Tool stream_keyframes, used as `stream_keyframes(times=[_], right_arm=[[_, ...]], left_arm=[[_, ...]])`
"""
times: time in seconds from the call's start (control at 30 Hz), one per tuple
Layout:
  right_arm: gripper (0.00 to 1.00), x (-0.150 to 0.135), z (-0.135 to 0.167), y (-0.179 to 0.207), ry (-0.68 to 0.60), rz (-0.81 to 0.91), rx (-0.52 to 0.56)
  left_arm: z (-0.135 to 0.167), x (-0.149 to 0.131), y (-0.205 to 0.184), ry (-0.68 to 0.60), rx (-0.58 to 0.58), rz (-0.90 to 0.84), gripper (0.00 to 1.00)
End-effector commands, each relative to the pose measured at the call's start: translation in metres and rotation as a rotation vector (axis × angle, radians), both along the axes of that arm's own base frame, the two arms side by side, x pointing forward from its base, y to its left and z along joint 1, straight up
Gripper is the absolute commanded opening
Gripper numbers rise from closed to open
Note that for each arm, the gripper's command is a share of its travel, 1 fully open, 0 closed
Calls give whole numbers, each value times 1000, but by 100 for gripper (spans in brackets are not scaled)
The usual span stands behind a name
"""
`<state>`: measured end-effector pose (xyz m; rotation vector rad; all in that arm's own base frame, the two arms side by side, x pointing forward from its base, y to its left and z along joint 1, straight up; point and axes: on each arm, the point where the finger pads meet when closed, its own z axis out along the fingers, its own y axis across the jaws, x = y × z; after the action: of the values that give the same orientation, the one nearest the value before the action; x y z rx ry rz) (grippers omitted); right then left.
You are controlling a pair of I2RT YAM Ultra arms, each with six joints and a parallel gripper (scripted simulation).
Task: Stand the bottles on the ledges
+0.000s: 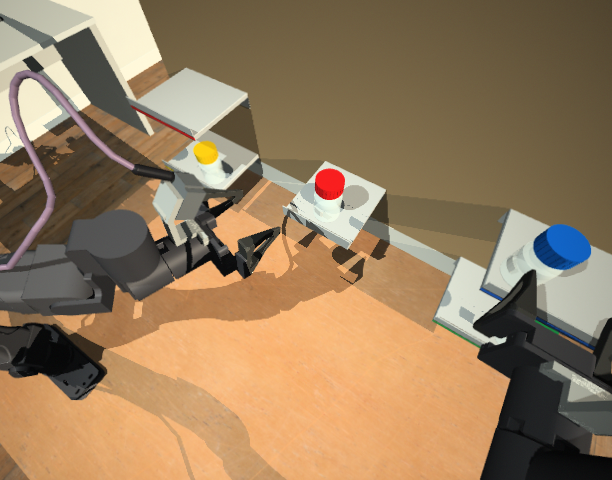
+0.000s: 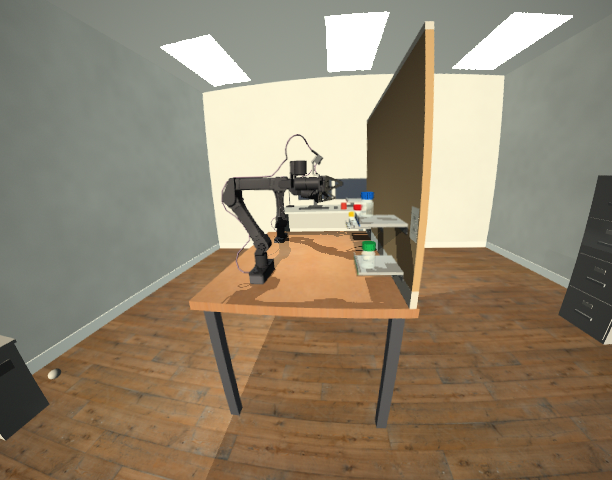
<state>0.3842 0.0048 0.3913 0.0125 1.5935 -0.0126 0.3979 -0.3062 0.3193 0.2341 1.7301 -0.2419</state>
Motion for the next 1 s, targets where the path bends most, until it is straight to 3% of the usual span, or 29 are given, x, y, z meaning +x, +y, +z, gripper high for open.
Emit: stream_keyframes(times=[0.0, 0.57, 0.63, 0.77, 0.97], right_arm=[[87, -5, 22, -1, -33, 29, -2], [87, -4, 22, -4, -38, 16, 0], [87, -5, 20, -3, -18, 19, -1], [87, -15, 7, 26, 57, 96, 5], [87, -59, -2, 111, 157, 354, -11]], left_arm=[[20, -3, 0, -47, -42, 10, 100], [20, -1, 2, -47, -42, 16, 100], [29, 0, 0, -76, -57, 7, 81], [36, 17, -10, -149, -91, -18, 81], [3, 61, -23, -195, -70, -20, 81]])
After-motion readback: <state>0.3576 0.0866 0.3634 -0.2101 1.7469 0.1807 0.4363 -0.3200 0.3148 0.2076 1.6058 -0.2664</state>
